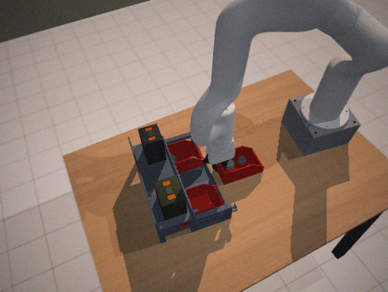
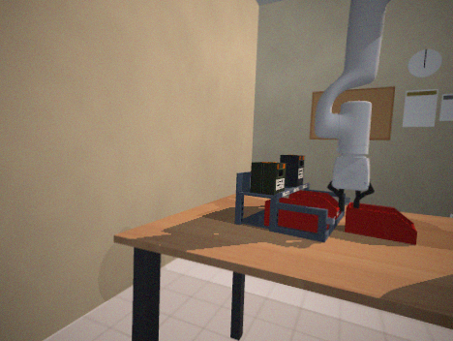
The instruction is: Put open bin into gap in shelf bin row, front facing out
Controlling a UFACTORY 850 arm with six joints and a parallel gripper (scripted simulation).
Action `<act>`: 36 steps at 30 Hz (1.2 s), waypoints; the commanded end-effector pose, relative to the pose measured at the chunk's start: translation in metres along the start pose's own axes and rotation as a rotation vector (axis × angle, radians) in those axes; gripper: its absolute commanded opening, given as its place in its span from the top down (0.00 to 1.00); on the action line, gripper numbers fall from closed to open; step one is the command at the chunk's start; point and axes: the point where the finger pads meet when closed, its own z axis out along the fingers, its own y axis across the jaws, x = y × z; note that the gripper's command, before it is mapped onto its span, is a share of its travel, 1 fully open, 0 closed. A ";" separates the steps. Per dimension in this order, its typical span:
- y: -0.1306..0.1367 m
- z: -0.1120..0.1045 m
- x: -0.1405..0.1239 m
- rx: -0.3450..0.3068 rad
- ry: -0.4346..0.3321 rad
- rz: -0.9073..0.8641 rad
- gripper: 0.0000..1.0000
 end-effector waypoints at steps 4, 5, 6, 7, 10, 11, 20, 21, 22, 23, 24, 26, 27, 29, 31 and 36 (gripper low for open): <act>-0.001 0.000 0.000 0.006 -0.001 0.000 0.66; -0.001 0.000 0.000 0.006 -0.001 0.000 0.66; -0.001 0.000 0.000 0.006 -0.001 0.000 0.66; -0.001 0.000 0.000 0.006 -0.001 0.000 0.66; -0.001 0.000 0.000 0.006 -0.001 0.000 0.66; -0.001 0.000 0.000 0.004 -0.001 0.000 1.00; -0.001 0.000 0.000 0.004 -0.001 0.000 1.00; -0.001 0.000 0.000 0.004 -0.001 0.000 1.00; -0.001 0.000 0.000 0.004 -0.001 0.000 1.00; -0.001 0.000 0.000 0.004 -0.001 0.000 1.00; -0.001 0.000 0.000 0.004 -0.001 0.000 1.00; -0.001 0.000 0.000 0.004 -0.001 0.000 1.00; -0.001 0.000 0.000 0.004 -0.001 0.000 1.00; -0.001 0.000 0.000 0.004 -0.001 0.000 1.00; -0.001 0.000 0.000 0.004 -0.001 0.000 1.00; -0.001 0.000 0.000 0.004 -0.001 0.000 1.00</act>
